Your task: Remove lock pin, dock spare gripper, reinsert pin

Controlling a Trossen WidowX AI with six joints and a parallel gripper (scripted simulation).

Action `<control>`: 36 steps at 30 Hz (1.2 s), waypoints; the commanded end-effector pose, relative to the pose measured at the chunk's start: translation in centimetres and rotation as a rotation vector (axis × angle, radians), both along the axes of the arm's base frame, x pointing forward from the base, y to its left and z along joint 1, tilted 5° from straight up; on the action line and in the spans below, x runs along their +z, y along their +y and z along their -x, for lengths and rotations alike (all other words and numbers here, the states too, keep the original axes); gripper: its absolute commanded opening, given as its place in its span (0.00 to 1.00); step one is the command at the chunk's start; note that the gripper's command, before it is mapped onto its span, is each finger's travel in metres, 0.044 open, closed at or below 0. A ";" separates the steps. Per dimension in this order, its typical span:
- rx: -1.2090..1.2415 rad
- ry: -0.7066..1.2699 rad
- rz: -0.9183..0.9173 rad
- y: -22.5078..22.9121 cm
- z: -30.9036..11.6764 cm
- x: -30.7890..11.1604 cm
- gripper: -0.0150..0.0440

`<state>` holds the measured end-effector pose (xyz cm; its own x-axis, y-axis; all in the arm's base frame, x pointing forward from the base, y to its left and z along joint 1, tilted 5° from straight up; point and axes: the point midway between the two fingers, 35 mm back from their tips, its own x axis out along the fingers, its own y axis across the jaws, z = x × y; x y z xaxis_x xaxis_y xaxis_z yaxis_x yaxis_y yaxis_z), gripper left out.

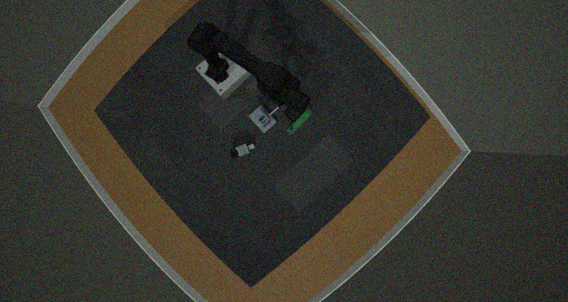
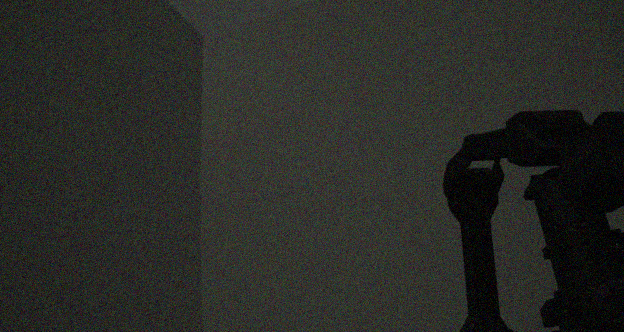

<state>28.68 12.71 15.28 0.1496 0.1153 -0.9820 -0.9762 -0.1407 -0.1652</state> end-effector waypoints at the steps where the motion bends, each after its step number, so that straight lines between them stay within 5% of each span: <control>1: -0.027 0.122 0.016 0.4 1.2 -1.1 0.76; 7: -0.028 0.122 0.016 0.4 1.1 -1.8 0.76; 14: -0.036 0.121 0.016 0.3 0.9 -8.0 0.76; 36: -0.037 0.121 0.016 0.5 0.7 -11.0 0.76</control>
